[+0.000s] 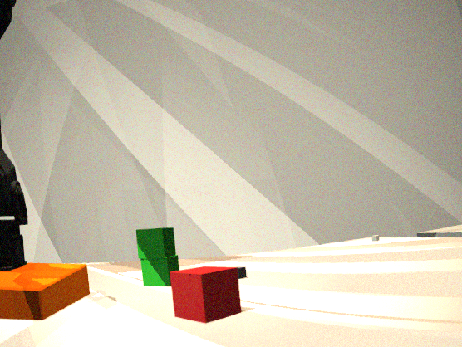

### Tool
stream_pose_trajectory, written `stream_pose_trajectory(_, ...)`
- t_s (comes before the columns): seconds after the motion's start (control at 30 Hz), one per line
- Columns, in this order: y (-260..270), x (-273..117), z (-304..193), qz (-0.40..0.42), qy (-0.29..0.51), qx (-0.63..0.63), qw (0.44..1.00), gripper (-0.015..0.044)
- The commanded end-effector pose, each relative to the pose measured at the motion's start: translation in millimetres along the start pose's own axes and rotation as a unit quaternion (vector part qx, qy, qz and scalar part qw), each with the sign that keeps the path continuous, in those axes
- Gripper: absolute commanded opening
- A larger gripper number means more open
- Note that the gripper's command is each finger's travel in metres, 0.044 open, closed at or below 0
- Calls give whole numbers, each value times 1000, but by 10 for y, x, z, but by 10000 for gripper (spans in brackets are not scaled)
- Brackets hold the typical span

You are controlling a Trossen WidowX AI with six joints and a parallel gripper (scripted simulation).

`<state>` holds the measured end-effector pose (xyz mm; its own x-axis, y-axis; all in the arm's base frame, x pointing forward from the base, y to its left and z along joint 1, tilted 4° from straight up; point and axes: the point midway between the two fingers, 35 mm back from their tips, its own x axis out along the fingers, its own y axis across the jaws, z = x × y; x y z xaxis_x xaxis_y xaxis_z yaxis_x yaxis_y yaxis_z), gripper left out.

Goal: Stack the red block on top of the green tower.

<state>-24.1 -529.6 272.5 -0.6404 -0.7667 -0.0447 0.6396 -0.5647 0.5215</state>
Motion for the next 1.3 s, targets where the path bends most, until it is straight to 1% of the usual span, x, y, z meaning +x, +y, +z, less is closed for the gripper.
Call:
stream_pose_trajectory(0.0, 13, -14, -16, 2, 3, -6, 1000, 426)
stream_pose_trajectory(0.03, 51, -59, -64, 8, 14, -22, 1000, 440)
stream_pose_trajectory(0.13, 248, -336, -337, 47, 70, -118, 989, 440)
stream_pose_trajectory(0.27, 458, -792, -702, 112, 140, -251, 951, 440)
stream_pose_trajectory(0.4, 579, -1307, -1026, 185, 197, -376, 886, 440)
stream_pose_trajectory(0.53, 605, -1863, -1295, 263, 240, -488, 797, 440)
stream_pose_trajectory(0.7, 505, -2586, -1537, 360, 273, -605, 656, 440)
stream_pose_trajectory(0.9, 206, -3438, -1665, 469, 285, -702, 453, 440)
stream_pose_trajectory(1.07, -166, -4080, -1629, 547, 274, -745, 268, 440)
stream_pose_trajectory(1.27, -712, -4718, -1417, 616, 244, -748, 38, 440)
